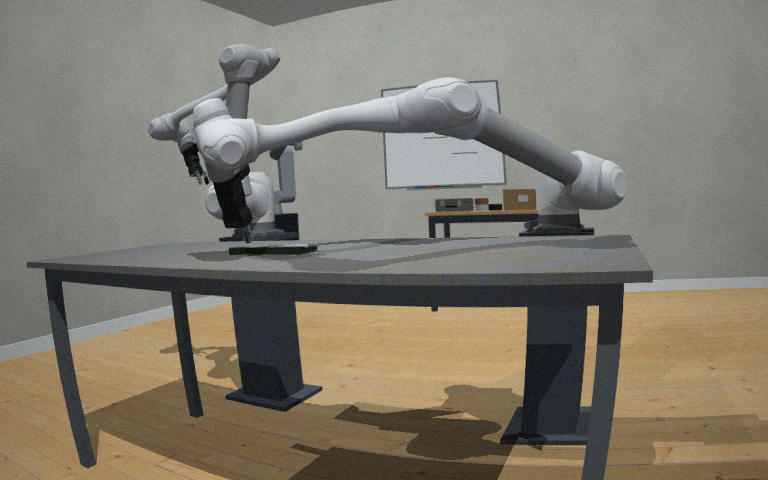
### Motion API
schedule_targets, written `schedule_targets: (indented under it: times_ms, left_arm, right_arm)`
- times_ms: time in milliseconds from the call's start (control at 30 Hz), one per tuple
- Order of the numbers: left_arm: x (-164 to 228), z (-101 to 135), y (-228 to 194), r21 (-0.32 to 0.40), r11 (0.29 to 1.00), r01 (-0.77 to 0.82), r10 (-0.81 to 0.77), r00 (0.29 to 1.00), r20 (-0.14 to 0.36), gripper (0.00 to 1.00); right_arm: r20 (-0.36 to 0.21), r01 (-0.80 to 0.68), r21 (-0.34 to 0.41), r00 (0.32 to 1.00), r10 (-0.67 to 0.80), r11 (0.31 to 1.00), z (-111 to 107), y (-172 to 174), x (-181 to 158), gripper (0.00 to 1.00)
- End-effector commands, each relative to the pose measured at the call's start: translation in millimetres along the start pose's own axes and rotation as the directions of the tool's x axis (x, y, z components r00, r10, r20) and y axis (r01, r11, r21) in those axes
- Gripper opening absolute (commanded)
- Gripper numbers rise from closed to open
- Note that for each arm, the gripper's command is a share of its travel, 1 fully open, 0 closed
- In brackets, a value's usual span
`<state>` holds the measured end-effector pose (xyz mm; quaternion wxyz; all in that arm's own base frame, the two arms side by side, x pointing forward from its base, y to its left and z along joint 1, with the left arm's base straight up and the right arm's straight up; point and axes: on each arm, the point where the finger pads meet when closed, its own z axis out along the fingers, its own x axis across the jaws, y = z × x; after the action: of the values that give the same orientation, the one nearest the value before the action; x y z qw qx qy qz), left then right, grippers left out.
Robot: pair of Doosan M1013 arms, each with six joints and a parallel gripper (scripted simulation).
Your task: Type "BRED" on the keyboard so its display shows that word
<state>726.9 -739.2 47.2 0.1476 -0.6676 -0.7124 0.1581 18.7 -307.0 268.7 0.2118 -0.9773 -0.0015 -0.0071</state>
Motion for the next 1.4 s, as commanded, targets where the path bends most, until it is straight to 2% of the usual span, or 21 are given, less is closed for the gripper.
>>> schedule_targets:
  times_ms: [0,100,367,500,1367]
  left_arm:
    - [16,-3,2,-0.008,1.000,0.001,-0.001,1.000,0.002,0.00]
    - [23,-2,1,-0.008,1.000,0.001,-0.001,1.000,0.002,0.00]
    - [102,3,-10,-0.008,1.000,0.000,0.000,1.000,0.001,0.00]
    - [126,5,-13,-0.007,1.000,0.000,0.000,1.000,0.001,0.00]
    - [128,17,-11,-0.002,1.000,0.001,-0.001,1.000,-0.001,0.00]
  right_arm:
    - [-0.007,0.004,0.009,1.000,-0.004,1.000,2,-4,0,1.00]
    - [-0.007,0.004,0.009,1.000,-0.004,1.000,2,-4,0,1.00]
    - [-0.007,0.004,0.009,1.000,-0.004,1.000,2,-4,0,1.00]
    - [-0.007,0.004,0.009,1.000,-0.004,1.000,2,-4,0,1.00]
    - [-0.007,0.004,0.009,1.000,-0.004,1.000,2,-4,0,1.00]
